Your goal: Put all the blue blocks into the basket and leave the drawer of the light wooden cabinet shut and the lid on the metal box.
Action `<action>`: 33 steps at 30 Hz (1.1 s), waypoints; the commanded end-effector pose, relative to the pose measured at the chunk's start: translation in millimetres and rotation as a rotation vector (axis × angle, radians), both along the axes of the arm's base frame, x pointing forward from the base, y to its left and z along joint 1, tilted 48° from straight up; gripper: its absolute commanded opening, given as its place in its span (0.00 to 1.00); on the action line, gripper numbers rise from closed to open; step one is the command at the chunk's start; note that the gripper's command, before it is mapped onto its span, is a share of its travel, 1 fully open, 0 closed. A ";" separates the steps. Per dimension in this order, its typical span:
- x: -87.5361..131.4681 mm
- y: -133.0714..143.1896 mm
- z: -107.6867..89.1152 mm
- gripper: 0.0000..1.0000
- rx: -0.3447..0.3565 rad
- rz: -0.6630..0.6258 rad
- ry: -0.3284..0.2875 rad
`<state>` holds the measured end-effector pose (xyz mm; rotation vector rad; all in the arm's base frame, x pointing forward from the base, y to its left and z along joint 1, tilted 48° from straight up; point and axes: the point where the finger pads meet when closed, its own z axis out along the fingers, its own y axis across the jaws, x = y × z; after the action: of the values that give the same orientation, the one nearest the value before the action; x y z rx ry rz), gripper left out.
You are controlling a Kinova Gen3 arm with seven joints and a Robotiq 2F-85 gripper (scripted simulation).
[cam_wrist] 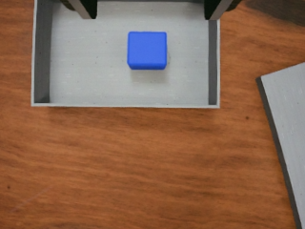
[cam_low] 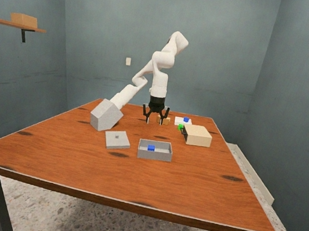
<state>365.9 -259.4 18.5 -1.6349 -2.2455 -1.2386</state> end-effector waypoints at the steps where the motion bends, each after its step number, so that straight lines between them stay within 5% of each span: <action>1: 3.1 0.9 3.6 0.69 0.006 -0.003 -0.003; 15: 5.6 6.6 -1.7 0.69 0.008 -0.004 -0.002; 33: 21.9 35.9 -31.8 0.69 0.007 -0.004 -0.002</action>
<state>383.3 -232.2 -5.9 -1.6426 -2.2378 -1.2420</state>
